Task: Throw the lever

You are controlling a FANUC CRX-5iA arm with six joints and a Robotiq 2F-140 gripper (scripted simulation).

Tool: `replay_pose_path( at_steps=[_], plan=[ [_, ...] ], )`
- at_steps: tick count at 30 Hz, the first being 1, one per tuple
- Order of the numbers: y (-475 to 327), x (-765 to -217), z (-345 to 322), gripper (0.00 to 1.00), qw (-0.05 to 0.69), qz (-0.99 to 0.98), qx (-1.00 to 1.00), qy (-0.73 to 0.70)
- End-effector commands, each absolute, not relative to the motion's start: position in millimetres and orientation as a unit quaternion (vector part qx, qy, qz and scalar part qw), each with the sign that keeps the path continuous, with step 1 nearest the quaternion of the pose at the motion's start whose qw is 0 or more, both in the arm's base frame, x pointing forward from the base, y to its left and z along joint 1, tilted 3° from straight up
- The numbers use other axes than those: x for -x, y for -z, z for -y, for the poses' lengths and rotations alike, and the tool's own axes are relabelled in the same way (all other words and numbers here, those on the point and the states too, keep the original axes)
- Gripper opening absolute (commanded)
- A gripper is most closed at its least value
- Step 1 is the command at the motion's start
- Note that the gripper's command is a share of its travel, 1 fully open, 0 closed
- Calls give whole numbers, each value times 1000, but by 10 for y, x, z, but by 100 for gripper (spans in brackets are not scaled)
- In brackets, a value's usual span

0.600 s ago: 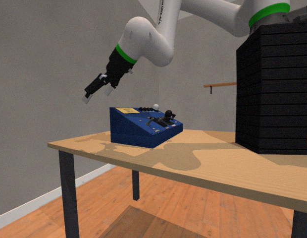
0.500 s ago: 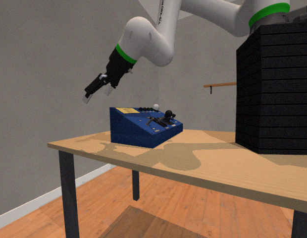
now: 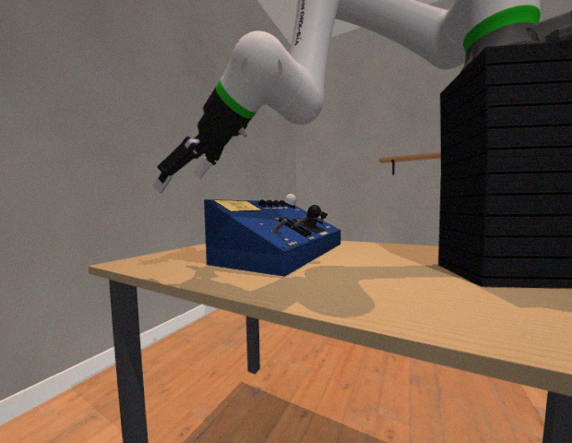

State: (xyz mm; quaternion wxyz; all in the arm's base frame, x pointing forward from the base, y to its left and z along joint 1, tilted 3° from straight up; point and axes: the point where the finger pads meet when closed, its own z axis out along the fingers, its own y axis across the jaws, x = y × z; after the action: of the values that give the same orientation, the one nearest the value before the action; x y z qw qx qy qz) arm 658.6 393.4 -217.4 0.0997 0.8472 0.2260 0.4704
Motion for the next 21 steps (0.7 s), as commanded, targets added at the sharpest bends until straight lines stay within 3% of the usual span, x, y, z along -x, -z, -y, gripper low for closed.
replay_pose_path(
  at_steps=[1,21],
  plan=[
    [2171,-6586,-3935,100,100,-226,-847,-470],
    [1375,-6169,-3891,100,100,-226,-847,-470]
  ],
)
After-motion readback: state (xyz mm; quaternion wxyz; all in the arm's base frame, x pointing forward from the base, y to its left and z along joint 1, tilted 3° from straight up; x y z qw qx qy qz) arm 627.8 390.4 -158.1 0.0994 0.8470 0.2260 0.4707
